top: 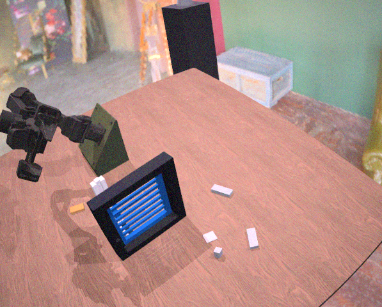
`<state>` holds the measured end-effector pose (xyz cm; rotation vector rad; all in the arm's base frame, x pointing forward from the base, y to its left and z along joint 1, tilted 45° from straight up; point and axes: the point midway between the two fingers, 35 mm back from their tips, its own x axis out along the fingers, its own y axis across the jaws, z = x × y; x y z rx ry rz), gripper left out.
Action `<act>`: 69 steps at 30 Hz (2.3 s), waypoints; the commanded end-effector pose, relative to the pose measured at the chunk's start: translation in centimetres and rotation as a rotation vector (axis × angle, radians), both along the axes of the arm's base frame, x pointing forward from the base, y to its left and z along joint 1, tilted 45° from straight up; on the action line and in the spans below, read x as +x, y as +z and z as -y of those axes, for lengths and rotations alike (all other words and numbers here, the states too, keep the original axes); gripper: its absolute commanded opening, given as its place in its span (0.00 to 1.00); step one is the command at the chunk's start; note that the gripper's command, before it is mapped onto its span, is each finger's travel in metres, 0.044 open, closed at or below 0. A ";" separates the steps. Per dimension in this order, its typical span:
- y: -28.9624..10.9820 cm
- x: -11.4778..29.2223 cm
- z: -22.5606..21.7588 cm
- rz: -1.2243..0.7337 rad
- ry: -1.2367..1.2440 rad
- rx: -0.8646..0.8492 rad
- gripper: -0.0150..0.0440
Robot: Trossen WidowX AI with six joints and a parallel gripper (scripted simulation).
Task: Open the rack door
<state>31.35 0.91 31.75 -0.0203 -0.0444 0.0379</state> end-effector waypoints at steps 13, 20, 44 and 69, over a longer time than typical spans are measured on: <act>-4.5 3.1 -0.2 -0.353 -0.092 0.041 0.75; -7.3 3.9 -0.4 -0.558 -0.160 0.027 0.75; -13.1 2.5 -0.8 -1.152 -0.434 -0.259 0.75; -13.0 1.2 -0.7 -1.417 -0.609 -0.653 0.75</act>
